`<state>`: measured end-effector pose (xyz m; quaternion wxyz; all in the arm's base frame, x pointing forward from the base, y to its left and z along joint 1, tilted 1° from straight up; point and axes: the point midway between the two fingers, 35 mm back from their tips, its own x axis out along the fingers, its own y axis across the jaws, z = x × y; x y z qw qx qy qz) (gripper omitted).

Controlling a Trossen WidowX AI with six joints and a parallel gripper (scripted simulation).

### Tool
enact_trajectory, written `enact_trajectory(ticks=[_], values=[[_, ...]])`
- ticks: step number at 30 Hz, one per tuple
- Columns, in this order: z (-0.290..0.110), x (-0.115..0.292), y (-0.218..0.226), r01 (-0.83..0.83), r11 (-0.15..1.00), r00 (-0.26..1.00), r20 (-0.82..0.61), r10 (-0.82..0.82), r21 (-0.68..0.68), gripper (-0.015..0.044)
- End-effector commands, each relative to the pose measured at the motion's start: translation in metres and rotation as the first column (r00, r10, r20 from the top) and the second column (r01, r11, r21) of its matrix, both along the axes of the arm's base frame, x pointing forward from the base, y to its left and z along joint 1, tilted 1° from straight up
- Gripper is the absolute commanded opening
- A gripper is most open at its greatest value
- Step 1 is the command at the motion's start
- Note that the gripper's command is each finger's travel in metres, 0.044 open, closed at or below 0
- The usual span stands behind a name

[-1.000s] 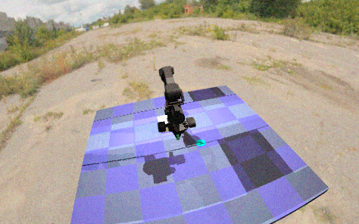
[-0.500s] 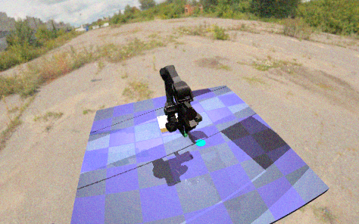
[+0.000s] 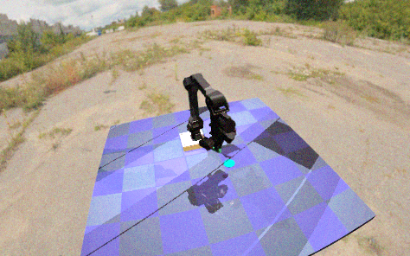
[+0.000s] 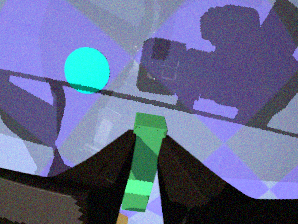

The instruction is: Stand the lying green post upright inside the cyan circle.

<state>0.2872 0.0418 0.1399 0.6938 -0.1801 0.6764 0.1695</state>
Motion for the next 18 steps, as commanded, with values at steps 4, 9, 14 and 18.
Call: enact_trajectory(ticks=[4, 9, 14, 18], values=[[0.002, -0.007, 0.019, -0.159, 0.987, 0.987, -0.003, 0.159, 0.005, 0.0023], [0.003, -0.012, 0.032, -0.265, 0.964, 0.964, -0.005, 0.265, 0.005, 0.0023], [0.003, -0.018, 0.044, -0.368, 0.930, 0.930, -0.008, 0.368, 0.005, 0.0023], [0.004, -0.023, 0.053, -0.447, 0.894, 0.894, -0.010, 0.448, 0.006, 0.0023]])
